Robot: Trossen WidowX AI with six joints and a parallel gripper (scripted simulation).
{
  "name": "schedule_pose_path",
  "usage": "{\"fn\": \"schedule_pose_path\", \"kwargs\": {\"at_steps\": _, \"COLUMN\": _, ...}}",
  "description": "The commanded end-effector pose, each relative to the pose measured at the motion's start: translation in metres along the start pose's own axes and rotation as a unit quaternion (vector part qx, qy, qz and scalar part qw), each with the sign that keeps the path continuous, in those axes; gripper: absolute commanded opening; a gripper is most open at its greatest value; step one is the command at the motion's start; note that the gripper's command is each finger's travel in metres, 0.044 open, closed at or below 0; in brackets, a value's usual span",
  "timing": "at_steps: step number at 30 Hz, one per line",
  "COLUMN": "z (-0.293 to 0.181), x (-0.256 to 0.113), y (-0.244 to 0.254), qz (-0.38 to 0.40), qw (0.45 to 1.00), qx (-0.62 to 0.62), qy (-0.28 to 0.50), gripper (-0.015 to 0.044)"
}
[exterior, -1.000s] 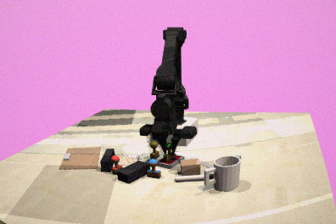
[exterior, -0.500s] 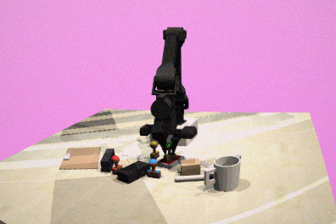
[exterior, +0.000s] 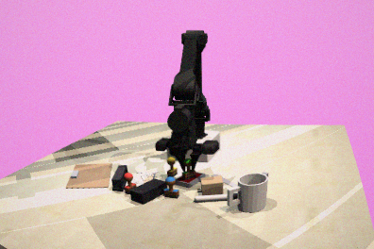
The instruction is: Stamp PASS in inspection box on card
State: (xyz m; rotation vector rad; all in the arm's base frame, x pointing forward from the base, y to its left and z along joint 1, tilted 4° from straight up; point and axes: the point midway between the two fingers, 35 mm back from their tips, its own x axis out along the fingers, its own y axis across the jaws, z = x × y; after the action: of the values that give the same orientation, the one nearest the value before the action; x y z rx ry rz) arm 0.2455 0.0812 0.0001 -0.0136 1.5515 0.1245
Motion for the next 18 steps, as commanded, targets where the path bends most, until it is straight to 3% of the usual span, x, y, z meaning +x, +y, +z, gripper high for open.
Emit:
{"fn": "schedule_pose_path", "kwargs": {"at_steps": 1, "z": -0.0007, "x": -0.0023, "y": 0.0004, "qz": 0.001, "qw": 1.0, "qx": 0.001, "qy": 0.002, "gripper": 0.0}}
{"fn": "schedule_pose_path", "kwargs": {"at_steps": 18, "z": -0.0006, "x": -0.0089, "y": 0.0003, "qz": 0.001, "qw": 1.0, "qx": 0.001, "qy": 0.002, "gripper": 0.0}}
